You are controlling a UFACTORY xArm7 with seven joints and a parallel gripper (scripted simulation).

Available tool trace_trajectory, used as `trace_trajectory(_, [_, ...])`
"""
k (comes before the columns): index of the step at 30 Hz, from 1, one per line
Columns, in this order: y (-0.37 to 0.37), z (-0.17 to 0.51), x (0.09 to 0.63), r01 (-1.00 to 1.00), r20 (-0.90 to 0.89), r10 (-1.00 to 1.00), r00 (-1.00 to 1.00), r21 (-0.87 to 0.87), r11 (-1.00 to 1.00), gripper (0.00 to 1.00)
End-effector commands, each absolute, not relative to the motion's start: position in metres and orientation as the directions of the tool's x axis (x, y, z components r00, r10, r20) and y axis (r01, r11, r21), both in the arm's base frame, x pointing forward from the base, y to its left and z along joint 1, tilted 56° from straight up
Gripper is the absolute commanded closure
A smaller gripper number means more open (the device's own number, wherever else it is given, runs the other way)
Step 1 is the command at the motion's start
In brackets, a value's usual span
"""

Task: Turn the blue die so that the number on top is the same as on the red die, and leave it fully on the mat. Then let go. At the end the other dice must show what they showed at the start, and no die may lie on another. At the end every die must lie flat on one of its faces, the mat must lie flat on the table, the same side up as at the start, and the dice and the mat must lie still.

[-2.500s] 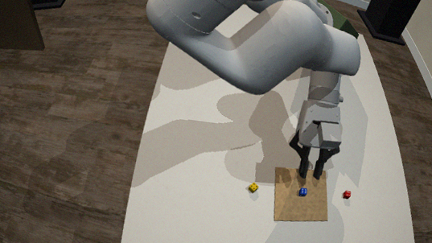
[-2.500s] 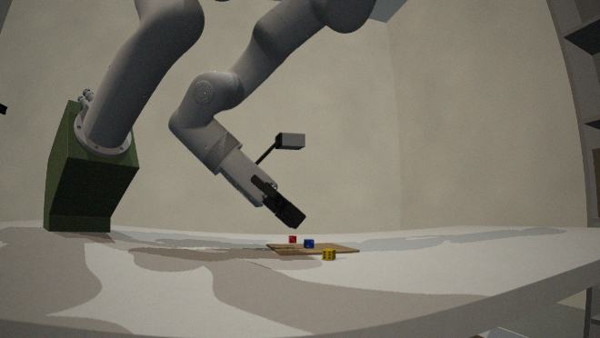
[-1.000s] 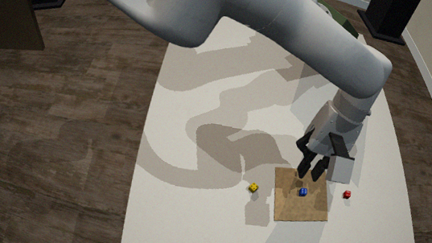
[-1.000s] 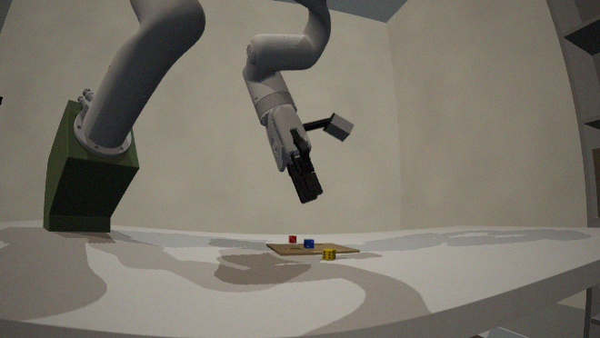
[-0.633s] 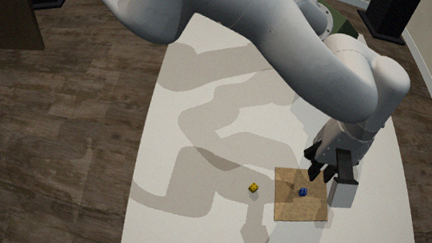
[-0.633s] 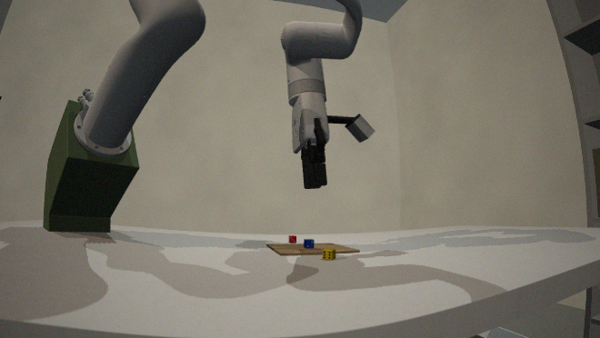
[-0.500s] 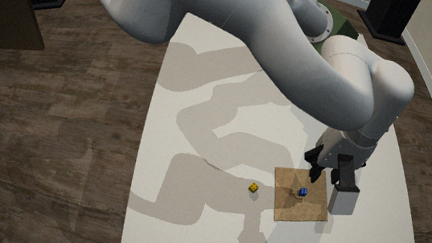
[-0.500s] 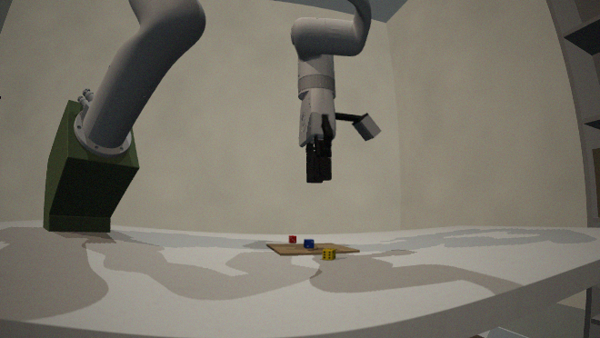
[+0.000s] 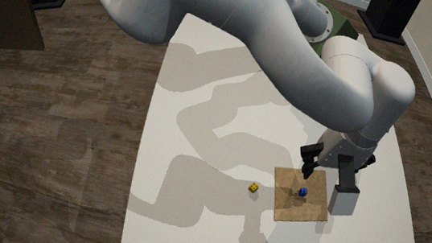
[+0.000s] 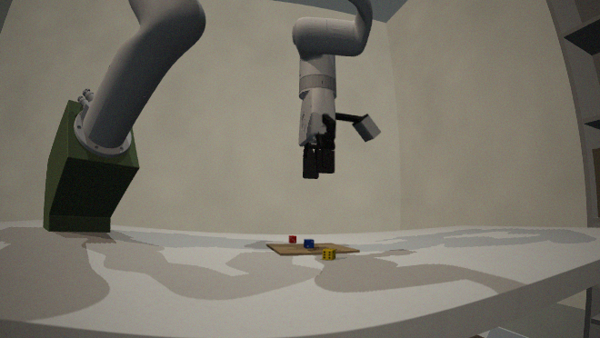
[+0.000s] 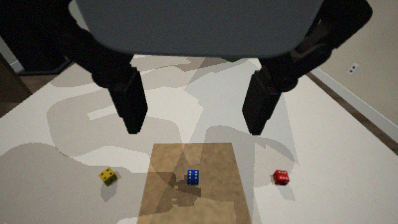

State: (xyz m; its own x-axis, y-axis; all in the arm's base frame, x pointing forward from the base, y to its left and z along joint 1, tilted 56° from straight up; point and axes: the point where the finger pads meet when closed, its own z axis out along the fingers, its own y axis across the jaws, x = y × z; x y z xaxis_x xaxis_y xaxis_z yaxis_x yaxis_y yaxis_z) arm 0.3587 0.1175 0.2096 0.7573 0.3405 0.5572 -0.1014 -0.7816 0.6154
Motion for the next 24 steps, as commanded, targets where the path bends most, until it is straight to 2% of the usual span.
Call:
trace_trajectory(1, [0.121, 0.212, 0.356, -0.1, 0.559, 0.342, 0.755, 0.614, -0.783, 0.0])
trace_trajectory(24, [0.145, 0.238, 0.326, -0.1, 0.559, 0.342, 0.755, 0.614, -0.783, 0.0])
